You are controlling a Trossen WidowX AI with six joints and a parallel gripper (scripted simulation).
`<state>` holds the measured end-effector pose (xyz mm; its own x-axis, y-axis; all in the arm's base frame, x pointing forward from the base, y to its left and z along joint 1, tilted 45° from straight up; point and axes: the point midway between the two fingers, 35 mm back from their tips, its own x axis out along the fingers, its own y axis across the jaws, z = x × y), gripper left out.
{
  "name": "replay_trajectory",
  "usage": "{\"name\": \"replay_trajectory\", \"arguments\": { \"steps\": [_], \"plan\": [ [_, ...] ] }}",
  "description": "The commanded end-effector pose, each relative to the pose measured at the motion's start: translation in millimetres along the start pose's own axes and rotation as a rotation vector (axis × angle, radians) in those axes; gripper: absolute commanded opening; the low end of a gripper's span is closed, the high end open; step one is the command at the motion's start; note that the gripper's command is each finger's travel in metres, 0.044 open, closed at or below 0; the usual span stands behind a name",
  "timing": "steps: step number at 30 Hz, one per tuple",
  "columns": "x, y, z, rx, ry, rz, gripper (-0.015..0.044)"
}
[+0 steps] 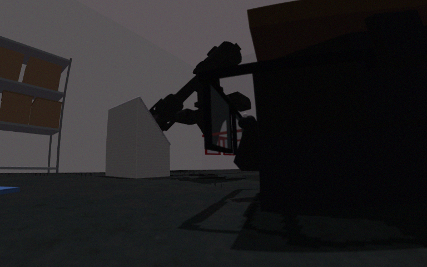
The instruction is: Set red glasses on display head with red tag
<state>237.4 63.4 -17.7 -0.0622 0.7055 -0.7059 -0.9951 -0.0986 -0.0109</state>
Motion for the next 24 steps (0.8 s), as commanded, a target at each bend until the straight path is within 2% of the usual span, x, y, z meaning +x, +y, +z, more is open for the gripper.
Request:
{"name": "replay_trajectory", "arguments": {
  "steps": [1,24],
  "plan": [
    [4.6,2.8,1.9,0.008,-0.007,0.006,0.0],
    [6.2,-11.0,2.3,0.008,-0.003,-0.006,0.0]
  ]
}}
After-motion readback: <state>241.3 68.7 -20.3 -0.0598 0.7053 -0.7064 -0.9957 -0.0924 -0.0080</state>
